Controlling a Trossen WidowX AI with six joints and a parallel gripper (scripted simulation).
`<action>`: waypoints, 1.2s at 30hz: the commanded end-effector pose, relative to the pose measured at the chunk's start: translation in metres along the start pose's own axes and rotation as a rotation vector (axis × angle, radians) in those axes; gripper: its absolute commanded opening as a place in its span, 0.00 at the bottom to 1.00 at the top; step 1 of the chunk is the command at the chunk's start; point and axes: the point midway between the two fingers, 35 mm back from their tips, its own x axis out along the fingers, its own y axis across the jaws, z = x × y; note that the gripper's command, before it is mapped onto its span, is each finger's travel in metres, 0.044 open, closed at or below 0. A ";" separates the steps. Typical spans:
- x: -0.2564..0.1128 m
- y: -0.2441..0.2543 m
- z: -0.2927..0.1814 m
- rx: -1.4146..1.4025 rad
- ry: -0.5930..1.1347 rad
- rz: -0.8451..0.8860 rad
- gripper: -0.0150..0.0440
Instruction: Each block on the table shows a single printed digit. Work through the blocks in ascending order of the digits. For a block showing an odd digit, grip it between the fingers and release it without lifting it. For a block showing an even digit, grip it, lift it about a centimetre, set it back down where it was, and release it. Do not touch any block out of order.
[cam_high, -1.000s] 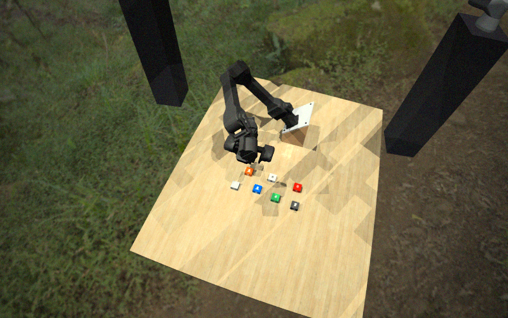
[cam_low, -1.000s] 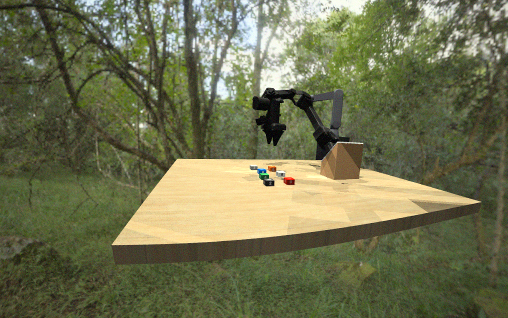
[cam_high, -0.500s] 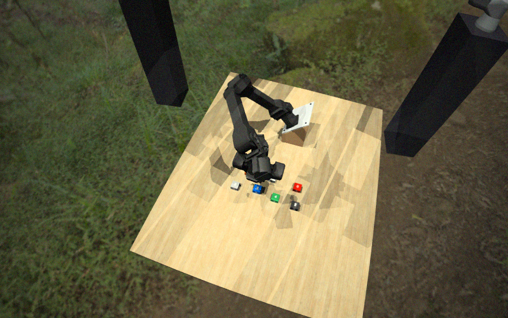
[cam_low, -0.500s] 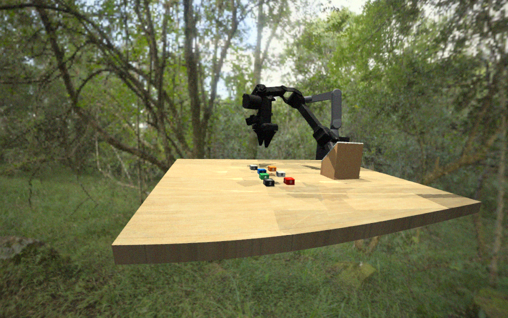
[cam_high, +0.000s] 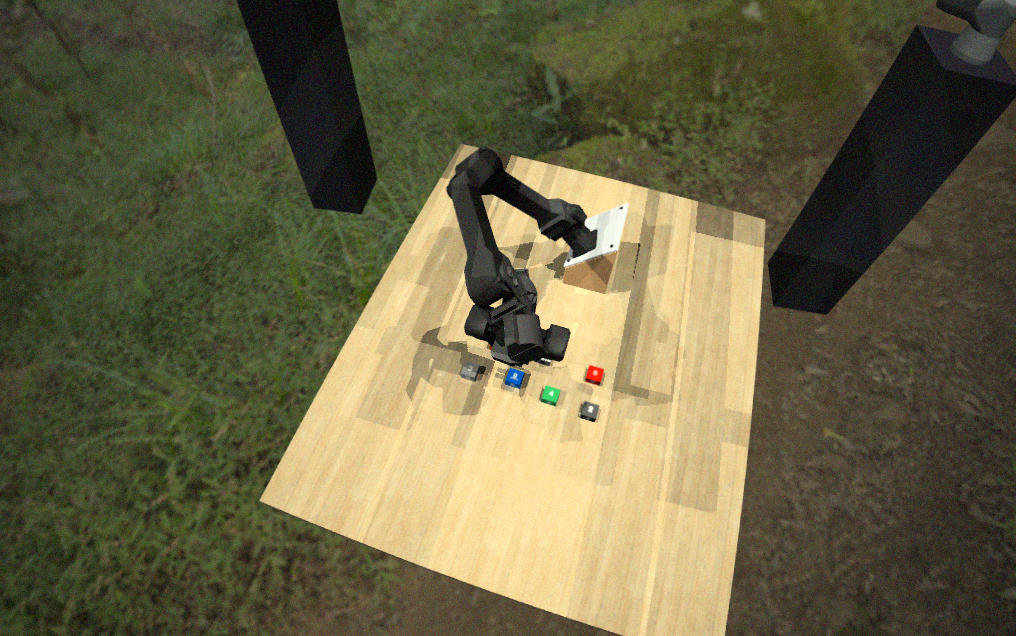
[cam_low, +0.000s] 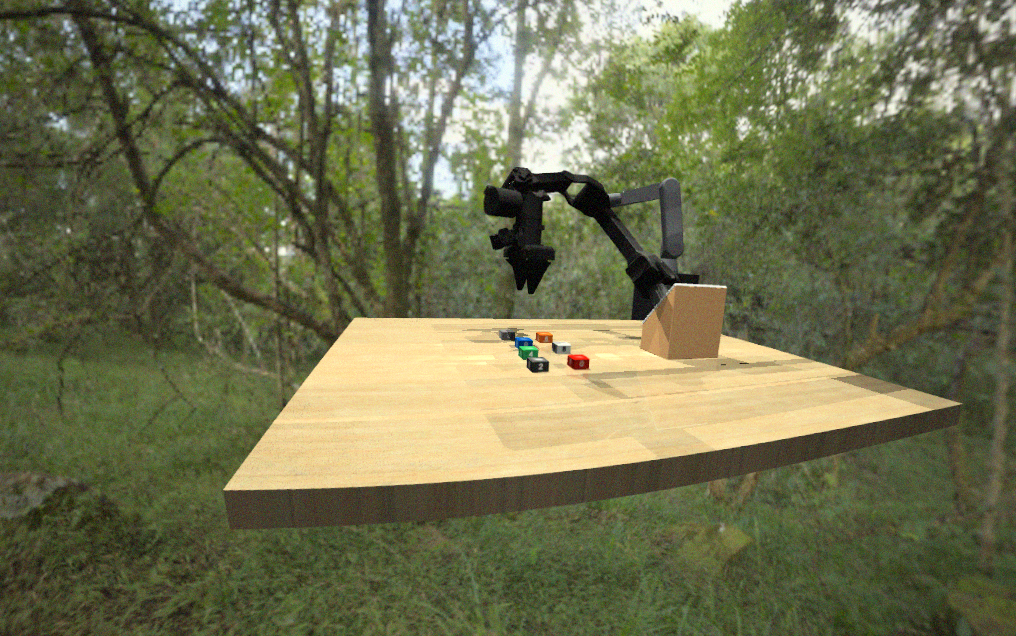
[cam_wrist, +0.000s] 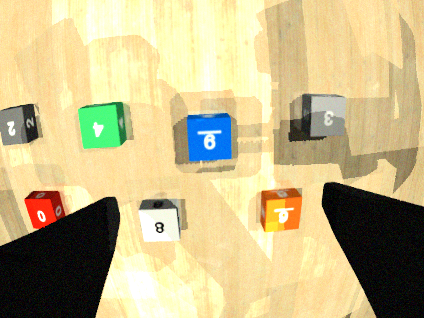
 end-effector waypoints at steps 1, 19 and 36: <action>-0.001 0.005 -0.005 0.006 0.000 0.004 0.93; -0.001 0.043 -0.072 0.004 0.003 0.005 0.93; -0.003 0.078 -0.006 0.007 0.000 0.007 0.93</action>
